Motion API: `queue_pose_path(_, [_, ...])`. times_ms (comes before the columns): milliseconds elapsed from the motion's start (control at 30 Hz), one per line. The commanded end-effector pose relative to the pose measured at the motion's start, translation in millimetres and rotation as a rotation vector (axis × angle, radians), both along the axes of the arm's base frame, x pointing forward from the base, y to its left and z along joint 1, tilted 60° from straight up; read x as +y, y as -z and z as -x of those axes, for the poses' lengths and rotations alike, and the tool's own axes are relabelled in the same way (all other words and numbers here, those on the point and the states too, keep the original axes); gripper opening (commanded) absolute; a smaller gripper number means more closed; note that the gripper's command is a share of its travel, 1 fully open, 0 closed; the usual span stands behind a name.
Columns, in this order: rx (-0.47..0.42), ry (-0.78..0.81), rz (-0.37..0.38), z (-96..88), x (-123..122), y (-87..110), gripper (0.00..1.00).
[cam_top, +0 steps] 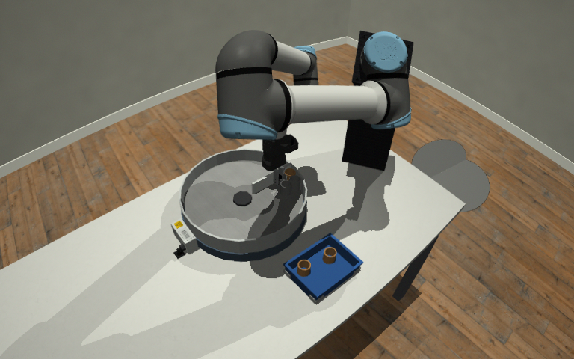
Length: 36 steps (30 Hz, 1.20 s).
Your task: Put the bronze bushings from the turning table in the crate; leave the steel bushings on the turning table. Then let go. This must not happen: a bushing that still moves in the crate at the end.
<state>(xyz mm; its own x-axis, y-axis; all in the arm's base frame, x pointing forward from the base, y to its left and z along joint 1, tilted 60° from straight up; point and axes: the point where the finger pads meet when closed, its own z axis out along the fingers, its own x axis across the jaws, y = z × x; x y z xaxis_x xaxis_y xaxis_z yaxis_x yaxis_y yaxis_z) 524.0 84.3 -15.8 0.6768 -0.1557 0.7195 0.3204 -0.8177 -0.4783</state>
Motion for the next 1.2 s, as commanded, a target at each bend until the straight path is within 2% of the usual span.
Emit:
queue_pose_path(0, [0.005,0.001,-0.001,0.8,0.0,1.2,0.0])
queue_pose_path(1167, [-0.005,0.0,0.001,-0.8,-0.8,-1.4,0.0])
